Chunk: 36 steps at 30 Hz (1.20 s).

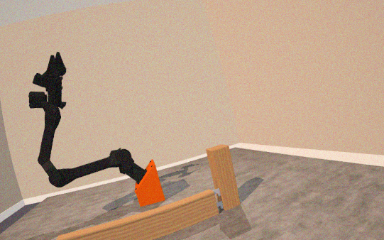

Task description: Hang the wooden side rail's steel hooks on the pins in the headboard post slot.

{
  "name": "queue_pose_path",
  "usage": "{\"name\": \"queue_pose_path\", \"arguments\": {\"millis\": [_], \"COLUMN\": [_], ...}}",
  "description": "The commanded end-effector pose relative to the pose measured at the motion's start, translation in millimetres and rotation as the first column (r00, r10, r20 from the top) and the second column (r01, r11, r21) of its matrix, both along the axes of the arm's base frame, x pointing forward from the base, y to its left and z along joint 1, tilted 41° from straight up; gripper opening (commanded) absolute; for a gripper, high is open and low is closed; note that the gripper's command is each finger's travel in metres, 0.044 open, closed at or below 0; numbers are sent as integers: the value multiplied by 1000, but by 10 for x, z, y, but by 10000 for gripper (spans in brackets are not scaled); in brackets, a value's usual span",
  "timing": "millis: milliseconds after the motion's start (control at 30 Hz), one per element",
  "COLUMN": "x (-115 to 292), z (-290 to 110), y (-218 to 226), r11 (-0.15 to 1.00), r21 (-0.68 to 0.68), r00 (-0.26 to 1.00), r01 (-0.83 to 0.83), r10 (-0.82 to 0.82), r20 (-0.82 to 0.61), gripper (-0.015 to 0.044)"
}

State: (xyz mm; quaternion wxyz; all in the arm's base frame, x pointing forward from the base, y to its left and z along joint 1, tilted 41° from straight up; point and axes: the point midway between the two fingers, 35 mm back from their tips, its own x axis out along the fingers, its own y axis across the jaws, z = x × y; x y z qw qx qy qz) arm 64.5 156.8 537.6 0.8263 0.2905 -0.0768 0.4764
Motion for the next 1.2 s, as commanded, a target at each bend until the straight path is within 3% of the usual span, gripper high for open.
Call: {"name": "queue_pose_path", "arguments": {"millis": [0, 300, 633, 900, 1167], "x": [-18, 190, 669, 1115, 1498], "z": [-293, -979, -1922, -2759, -3614], "y": [389, 1000, 1377, 1389, 1139], "r11": [976, 804, 475, 175, -101], "r21": [-182, -465, -655, -711, -703], "r00": [980, 868, 729, 664, 651], "r01": [123, 371, 588, 681, 704], "r10": [-90, -124, 41, 261, 485], "r20": [178, 480, 684, 700, 583], "gripper": [440, 440, 440, 440, 440]}}
